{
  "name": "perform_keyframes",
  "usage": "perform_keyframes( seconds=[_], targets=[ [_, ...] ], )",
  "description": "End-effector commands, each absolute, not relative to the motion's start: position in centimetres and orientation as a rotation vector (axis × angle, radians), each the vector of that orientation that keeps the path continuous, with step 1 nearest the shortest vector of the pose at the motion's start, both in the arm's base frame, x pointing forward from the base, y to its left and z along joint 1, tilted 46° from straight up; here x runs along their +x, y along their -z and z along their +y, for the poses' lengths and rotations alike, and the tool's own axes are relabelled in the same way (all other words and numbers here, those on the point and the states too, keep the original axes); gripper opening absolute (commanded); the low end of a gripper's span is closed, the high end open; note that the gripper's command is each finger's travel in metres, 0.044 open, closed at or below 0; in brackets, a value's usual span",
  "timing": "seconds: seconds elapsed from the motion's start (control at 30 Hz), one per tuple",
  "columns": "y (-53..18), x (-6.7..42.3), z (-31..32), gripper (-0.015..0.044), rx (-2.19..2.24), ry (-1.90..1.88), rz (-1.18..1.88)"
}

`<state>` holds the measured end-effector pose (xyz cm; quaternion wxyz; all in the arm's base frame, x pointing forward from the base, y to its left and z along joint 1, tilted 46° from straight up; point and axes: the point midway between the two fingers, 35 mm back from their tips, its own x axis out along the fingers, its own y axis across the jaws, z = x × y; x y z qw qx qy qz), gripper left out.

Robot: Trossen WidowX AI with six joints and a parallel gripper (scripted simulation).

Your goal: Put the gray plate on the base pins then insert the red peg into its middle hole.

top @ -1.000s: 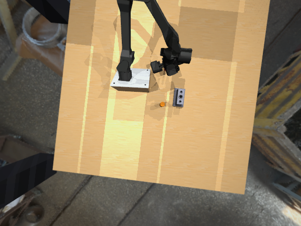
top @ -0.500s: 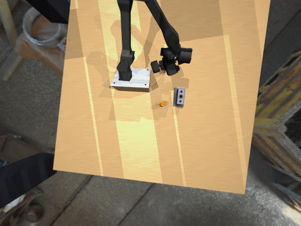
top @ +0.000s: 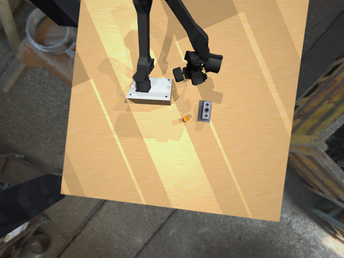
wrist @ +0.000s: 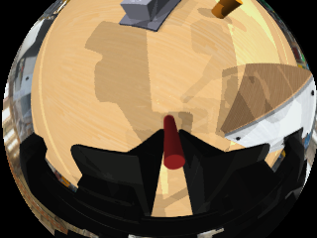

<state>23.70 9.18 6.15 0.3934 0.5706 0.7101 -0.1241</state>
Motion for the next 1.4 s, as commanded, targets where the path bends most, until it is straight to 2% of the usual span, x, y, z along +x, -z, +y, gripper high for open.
perform_keyframes(
  seconds=[0.0,0.43,1.37],
  targets=[
    [-7.0,24.0,8.1,0.0,1.441,0.316,1.795],
    [-9.8,24.3,5.2,0.0,1.441,0.315,1.797],
    [-5.9,29.5,1.8,0.0,1.442,0.321,1.787]
  ],
)
